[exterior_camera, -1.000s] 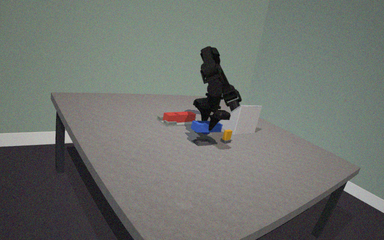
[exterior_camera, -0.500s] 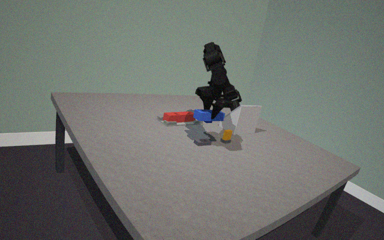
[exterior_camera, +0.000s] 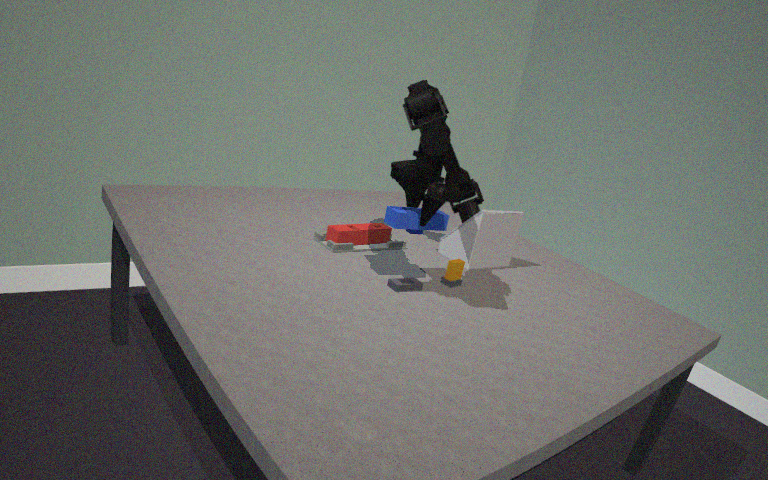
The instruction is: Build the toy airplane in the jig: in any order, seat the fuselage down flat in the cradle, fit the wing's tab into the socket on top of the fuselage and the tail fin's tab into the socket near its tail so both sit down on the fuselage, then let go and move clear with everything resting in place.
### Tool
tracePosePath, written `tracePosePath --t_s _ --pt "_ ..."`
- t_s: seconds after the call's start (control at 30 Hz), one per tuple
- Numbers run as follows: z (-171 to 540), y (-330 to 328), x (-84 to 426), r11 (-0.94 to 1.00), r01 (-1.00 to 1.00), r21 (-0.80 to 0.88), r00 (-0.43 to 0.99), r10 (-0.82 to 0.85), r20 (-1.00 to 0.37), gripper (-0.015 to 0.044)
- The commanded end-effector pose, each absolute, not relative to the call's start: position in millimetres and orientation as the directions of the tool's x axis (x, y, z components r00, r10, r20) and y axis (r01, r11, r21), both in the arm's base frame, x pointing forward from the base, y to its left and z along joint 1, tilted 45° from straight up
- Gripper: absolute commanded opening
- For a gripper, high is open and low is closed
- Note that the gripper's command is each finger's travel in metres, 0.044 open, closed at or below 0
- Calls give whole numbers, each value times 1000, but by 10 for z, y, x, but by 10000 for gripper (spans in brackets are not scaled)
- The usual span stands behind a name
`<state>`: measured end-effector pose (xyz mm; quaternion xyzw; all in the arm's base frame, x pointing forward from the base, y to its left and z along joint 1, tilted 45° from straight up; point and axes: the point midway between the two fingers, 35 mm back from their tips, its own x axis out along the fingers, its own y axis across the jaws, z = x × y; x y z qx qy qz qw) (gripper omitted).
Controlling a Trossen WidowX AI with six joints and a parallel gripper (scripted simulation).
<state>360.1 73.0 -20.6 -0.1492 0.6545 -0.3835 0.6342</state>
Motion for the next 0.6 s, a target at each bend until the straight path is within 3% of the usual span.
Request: tracePosePath --t_s 0.0,0.57 --pt "-76 612 3620 641 362 -677 -146 -678 -720 0" --pt "276 164 3599 524 604 -600 -142 -670 -729 0"
